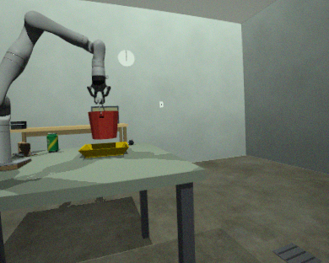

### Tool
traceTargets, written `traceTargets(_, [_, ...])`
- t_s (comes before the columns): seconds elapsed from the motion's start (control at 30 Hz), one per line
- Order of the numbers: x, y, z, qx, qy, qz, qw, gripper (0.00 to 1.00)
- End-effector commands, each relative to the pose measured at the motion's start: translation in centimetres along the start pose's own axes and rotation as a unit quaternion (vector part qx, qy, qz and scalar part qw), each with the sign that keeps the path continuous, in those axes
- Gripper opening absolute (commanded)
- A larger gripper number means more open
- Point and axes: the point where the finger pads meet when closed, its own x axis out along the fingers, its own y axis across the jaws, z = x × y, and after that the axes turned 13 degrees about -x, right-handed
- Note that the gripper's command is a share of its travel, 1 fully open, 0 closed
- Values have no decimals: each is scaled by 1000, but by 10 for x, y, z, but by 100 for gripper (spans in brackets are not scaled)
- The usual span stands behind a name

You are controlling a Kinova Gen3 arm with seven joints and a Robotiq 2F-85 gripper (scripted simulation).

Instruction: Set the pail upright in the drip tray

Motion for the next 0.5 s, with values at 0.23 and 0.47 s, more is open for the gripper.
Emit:
traceTargets(0.23, [0, 0, 0, 0, 0, 1, 1000, 10])
traceTargets(0.47, [3, 0, 0, 0, 0, 1, 1000, 10])
